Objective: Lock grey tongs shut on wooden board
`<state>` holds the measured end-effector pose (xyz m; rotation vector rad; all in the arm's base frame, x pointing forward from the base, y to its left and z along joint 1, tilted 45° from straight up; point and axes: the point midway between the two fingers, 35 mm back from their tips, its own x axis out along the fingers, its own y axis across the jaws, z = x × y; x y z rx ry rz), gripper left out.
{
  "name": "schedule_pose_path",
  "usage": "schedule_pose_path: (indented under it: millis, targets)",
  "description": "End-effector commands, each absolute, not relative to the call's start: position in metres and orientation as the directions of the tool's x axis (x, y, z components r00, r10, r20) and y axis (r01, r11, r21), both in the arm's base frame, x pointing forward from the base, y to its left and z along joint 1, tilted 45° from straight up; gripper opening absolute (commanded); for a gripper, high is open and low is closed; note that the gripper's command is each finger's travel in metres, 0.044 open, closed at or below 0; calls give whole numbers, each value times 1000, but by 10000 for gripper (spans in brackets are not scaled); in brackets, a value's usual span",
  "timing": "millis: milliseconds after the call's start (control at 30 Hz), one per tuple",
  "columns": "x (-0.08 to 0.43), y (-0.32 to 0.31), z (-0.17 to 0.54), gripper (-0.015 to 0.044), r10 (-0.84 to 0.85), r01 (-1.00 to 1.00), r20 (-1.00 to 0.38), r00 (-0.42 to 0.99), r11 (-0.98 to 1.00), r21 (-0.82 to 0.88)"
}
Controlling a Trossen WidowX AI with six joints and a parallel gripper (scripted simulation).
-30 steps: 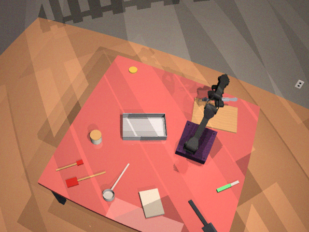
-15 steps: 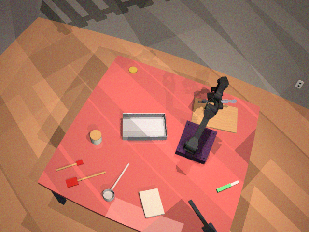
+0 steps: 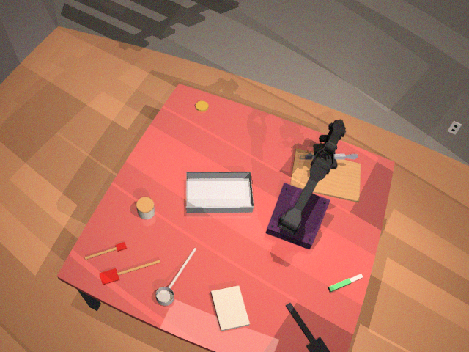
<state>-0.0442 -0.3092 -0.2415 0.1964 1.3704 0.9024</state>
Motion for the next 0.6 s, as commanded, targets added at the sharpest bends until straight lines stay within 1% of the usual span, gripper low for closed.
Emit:
schedule_pose_path:
  millis: [0, 567]
  targets:
    - [-44, -303, -247, -150, 651, -441, -756, -65, 661, 607]
    - [-45, -282, -265, -150, 643, -442, -763, -62, 668, 599]
